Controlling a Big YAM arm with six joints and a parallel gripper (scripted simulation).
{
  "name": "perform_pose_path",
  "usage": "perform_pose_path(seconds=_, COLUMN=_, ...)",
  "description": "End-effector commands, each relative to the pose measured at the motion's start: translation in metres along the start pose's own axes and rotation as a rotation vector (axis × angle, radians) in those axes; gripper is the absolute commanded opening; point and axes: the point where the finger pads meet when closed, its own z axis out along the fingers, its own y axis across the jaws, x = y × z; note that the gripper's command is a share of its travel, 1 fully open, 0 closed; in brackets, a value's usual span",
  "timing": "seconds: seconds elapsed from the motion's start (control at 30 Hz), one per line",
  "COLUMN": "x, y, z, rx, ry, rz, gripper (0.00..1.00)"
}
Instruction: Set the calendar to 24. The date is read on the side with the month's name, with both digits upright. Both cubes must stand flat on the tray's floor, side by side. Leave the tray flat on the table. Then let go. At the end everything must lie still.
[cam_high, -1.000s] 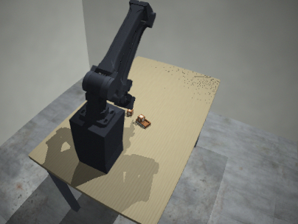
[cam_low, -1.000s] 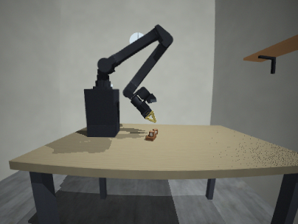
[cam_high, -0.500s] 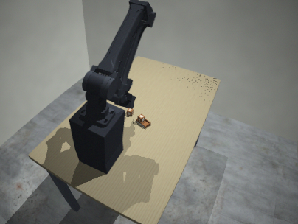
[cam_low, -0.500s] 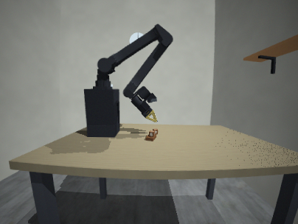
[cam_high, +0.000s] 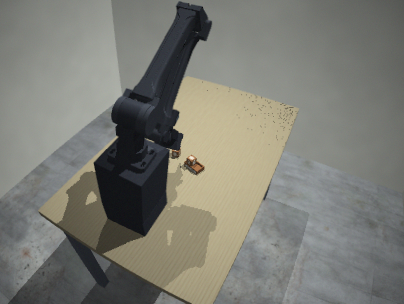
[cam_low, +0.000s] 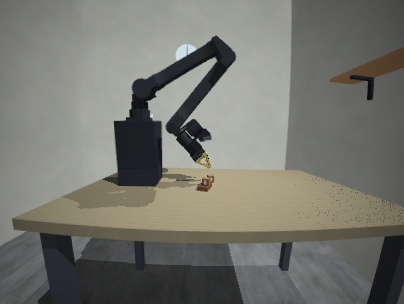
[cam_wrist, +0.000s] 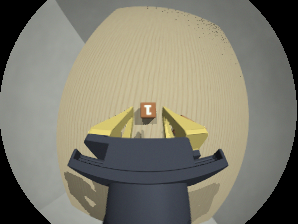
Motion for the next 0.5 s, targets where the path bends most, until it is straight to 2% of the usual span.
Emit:
perform_pose_path(seconds=0.0, x=-0.008, y=-0.003, z=0.005, rx=0.007, ry=-0.036, rz=-0.011, gripper=0.44)
perform_pose_path(seconds=0.03, x=-0.008, y=-0.003, z=0.005, rx=0.007, ry=-0.036, rz=-0.011, gripper=0.44)
perform_pose_path(seconds=0.07, x=-0.022, y=-0.002, z=0.006, rx=0.005, ry=-0.071, rz=-0.015, gripper=0.44)
perform_pose_path(seconds=0.13, x=-0.005, y=-0.002, z=0.007, rx=0.005, ry=-0.037, rz=-0.013, gripper=0.44)
perform_pose_path(seconds=0.47, x=0.008, y=-0.004, z=0.020, rx=0.008, ry=-0.036, rz=-0.009, gripper=0.44)
